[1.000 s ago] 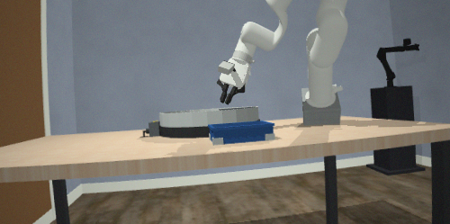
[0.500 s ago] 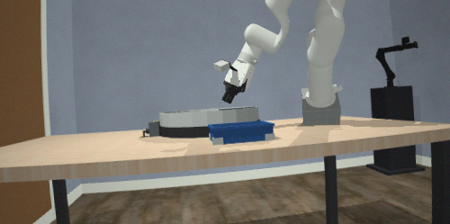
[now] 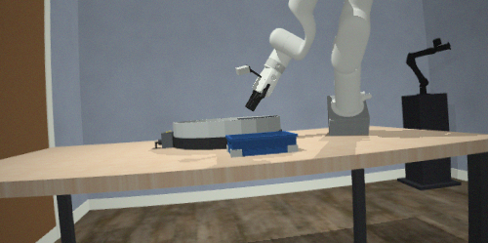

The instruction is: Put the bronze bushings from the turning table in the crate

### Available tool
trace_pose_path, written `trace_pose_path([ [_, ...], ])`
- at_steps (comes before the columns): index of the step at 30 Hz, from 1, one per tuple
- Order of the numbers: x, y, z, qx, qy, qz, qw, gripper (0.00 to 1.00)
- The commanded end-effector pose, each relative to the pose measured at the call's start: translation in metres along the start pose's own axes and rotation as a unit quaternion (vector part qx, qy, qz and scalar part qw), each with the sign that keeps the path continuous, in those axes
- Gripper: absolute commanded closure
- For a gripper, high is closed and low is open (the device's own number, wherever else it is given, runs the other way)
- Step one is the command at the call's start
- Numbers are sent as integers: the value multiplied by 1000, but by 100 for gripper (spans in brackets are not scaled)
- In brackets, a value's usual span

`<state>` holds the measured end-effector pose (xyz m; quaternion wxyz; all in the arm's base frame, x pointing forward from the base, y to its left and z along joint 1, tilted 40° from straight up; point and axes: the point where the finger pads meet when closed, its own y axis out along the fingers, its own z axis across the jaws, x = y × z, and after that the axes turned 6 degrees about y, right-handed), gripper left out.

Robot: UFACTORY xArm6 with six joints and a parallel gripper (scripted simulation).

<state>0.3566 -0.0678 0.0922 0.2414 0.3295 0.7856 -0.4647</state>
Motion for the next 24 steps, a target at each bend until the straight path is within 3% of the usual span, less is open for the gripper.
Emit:
trace_pose_path([
  [1,6,-4,13,19,77,8,997,87],
  [12,23,-14,34,51,222,30,973,87],
  [24,28,-16,40,59,263,37,962,87],
])
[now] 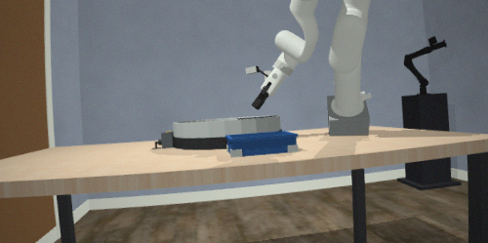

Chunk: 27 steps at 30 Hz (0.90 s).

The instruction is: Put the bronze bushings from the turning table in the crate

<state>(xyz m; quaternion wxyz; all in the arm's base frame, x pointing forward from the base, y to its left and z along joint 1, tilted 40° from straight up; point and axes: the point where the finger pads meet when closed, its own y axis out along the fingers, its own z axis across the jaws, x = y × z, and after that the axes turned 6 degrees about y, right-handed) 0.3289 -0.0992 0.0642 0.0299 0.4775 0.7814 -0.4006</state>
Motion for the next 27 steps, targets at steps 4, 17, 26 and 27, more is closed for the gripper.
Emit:
trace_pose_path([
  [4,-1,-1,2,2,10,2,1000,87],
  [17,-1,-1,2,2,10,2,1000,87],
  [26,-3,1,3,2,10,2,1000,87],
  [27,-3,1,3,2,10,2,1000,87],
])
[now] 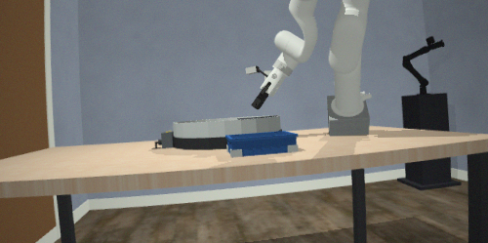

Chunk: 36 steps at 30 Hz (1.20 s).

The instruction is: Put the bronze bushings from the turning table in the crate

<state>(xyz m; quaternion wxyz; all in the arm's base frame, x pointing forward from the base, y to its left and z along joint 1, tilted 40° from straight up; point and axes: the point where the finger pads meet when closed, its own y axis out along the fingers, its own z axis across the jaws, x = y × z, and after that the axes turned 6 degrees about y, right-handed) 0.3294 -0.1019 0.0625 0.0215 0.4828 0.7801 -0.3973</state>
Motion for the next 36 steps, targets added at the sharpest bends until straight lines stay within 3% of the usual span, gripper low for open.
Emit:
trace_pose_path([
  [1,-2,0,0,0,-1,1,1000,87],
  [10,-1,0,0,0,-1,1,1000,87],
  [19,13,18,2,0,-1,1,1000,87],
  [36,15,20,2,0,-1,1,1000,87],
])
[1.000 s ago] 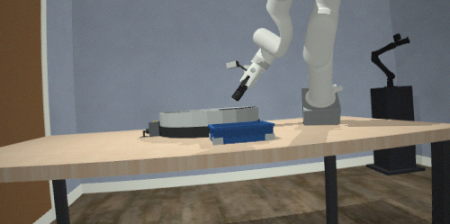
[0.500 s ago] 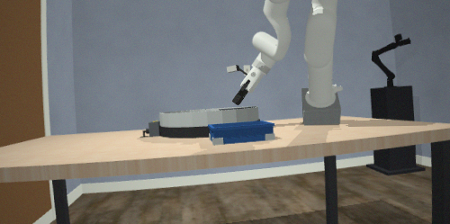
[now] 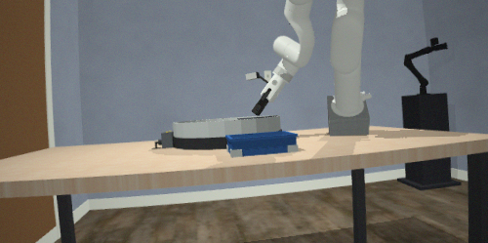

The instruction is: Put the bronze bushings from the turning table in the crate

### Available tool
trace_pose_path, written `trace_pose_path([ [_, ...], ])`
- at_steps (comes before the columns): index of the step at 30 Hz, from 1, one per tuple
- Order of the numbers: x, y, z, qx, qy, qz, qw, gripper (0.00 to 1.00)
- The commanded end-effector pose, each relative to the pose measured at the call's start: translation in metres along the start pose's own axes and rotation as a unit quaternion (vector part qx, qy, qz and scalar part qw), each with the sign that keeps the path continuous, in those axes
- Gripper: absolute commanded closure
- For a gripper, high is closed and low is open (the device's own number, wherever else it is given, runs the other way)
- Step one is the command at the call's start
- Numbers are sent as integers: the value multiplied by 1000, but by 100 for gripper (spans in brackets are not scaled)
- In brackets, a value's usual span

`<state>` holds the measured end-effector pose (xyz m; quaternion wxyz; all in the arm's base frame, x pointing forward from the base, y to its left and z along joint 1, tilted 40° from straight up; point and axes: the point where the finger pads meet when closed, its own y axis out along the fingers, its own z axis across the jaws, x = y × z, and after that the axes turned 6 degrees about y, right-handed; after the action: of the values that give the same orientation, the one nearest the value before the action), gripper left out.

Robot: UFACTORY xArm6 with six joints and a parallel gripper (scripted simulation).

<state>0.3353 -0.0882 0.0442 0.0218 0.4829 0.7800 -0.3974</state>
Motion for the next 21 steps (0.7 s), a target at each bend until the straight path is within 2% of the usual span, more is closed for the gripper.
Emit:
trace_pose_path([
  [1,1,2,0,0,0,1,1000,87],
  [10,9,12,1,0,0,1,1000,87],
  [21,10,13,1,0,0,1,1000,87],
])
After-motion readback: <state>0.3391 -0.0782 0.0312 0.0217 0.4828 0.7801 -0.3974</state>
